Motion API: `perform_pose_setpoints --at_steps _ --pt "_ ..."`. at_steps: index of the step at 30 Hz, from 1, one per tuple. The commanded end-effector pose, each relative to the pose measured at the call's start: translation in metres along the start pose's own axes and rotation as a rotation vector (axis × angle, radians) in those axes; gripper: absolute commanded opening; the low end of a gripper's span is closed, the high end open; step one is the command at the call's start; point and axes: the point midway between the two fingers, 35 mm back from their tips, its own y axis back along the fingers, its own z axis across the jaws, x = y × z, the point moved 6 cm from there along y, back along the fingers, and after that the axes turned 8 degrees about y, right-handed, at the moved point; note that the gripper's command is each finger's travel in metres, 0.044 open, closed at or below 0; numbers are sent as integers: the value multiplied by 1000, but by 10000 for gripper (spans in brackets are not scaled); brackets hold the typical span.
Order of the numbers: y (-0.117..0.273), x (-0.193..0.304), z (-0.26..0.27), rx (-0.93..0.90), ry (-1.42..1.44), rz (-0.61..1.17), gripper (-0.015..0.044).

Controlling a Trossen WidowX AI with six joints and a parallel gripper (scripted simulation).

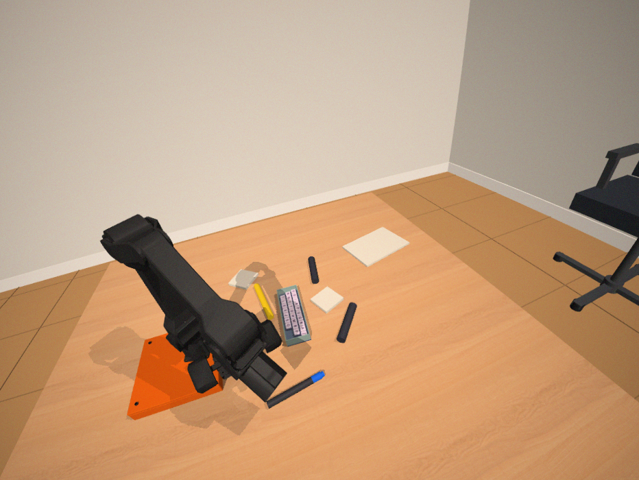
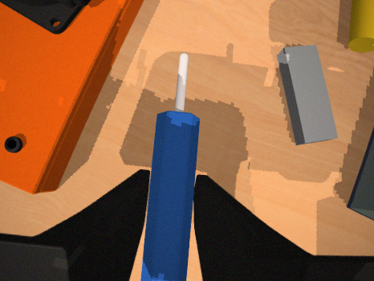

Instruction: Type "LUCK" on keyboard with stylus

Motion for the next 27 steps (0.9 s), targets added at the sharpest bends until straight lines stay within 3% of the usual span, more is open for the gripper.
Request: perform_pose_setpoints --at_steps 1,27 --pt "0 0 -5 18 -79 -2 0" --pt "-3 -8 -47 110 -860 -104 0"
